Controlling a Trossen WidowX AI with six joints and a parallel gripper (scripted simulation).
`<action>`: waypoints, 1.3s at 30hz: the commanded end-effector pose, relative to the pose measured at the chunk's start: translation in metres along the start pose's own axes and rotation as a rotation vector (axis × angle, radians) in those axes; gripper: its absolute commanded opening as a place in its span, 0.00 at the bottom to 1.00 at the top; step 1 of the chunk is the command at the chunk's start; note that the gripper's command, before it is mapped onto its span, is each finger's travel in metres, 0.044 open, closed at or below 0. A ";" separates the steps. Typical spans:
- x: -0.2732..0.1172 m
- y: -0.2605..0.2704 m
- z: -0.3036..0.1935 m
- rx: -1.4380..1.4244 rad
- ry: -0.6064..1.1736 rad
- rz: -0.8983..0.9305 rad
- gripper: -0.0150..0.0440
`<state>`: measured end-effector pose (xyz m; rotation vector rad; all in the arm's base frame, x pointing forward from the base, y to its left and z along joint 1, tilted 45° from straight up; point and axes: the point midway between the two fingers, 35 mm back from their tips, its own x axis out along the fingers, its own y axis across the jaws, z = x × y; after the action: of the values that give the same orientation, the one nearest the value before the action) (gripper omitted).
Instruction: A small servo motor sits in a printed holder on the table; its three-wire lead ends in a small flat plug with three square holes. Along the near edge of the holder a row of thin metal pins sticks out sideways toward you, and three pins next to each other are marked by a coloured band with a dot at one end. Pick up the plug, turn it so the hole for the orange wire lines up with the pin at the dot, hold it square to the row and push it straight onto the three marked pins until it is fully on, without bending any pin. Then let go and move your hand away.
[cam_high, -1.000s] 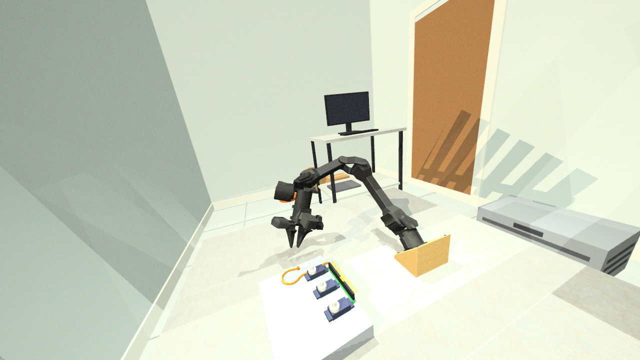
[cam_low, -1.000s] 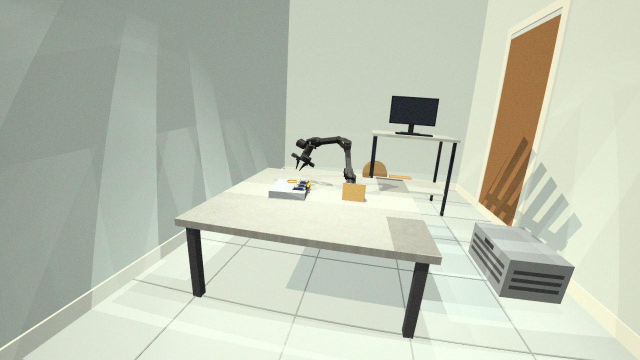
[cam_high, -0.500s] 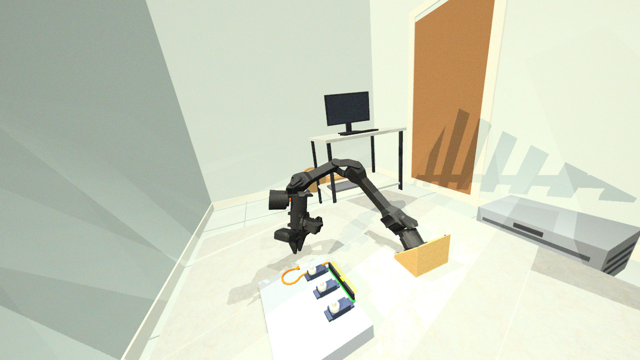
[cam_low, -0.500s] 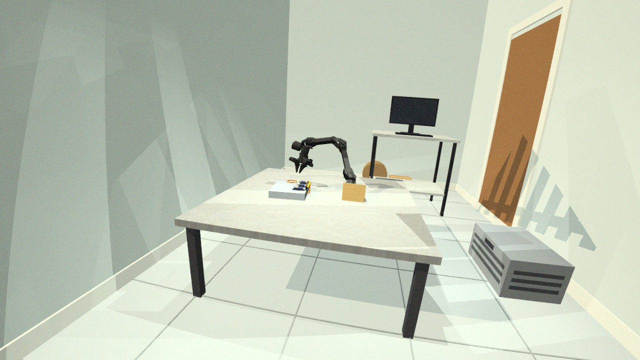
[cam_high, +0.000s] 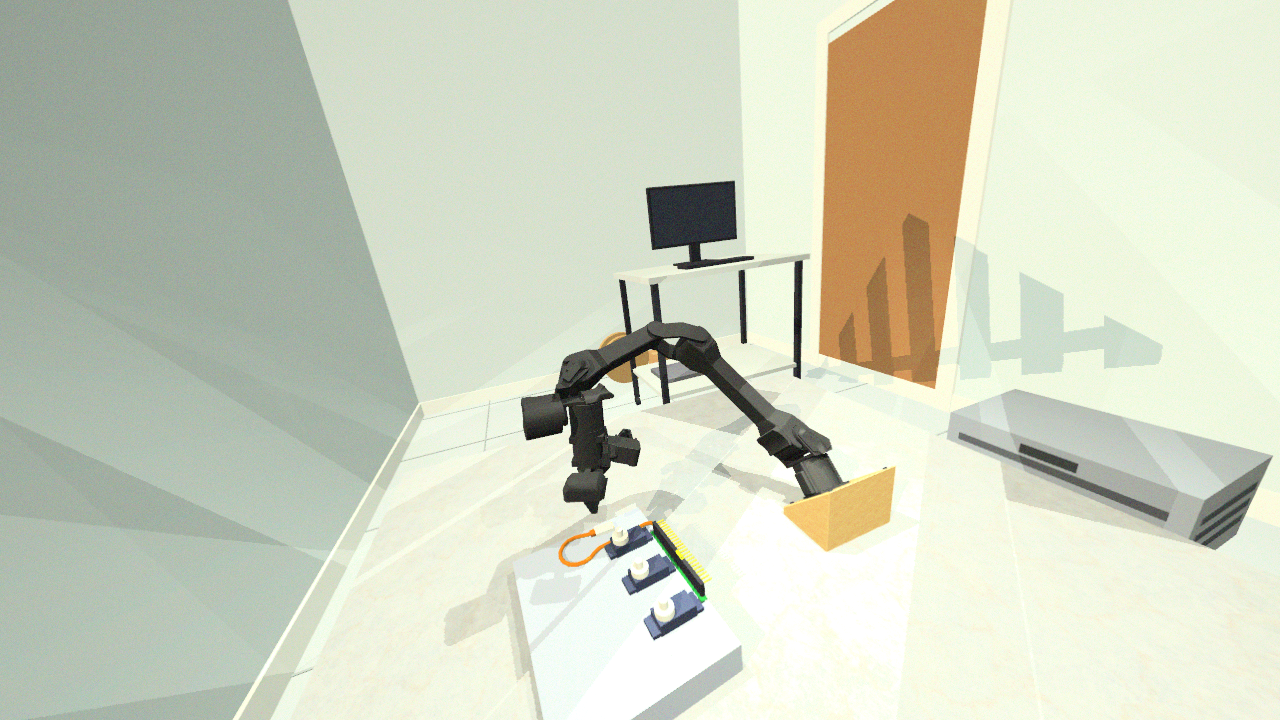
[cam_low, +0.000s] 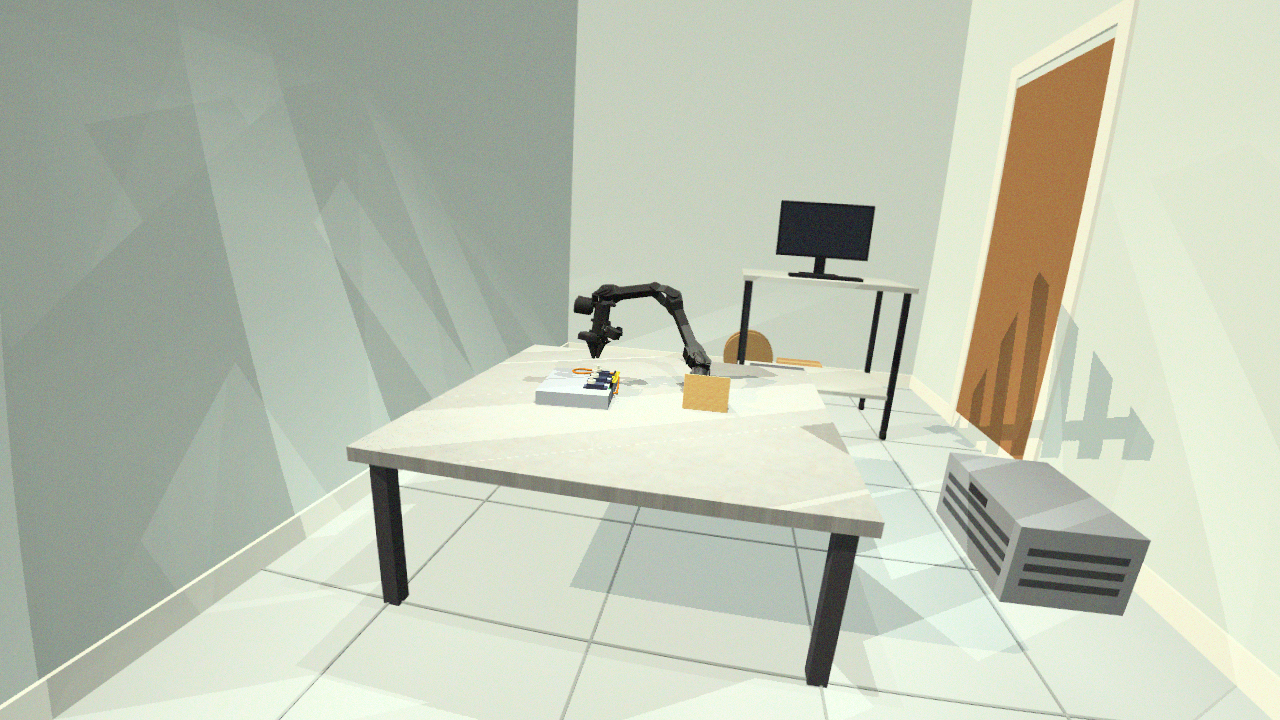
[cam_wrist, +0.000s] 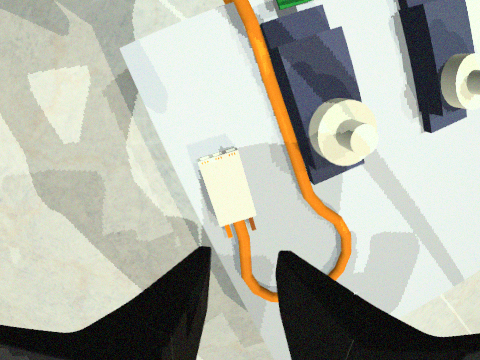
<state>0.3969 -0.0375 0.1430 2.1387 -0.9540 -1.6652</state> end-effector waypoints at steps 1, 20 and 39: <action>0.004 -0.002 0.000 -0.144 -0.027 0.042 0.45; 0.027 -0.002 0.001 -0.358 -0.073 0.097 0.45; 0.048 0.001 0.003 -0.358 -0.073 0.098 0.40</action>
<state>0.4018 -0.0654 0.1091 1.7932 -0.7066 -1.7233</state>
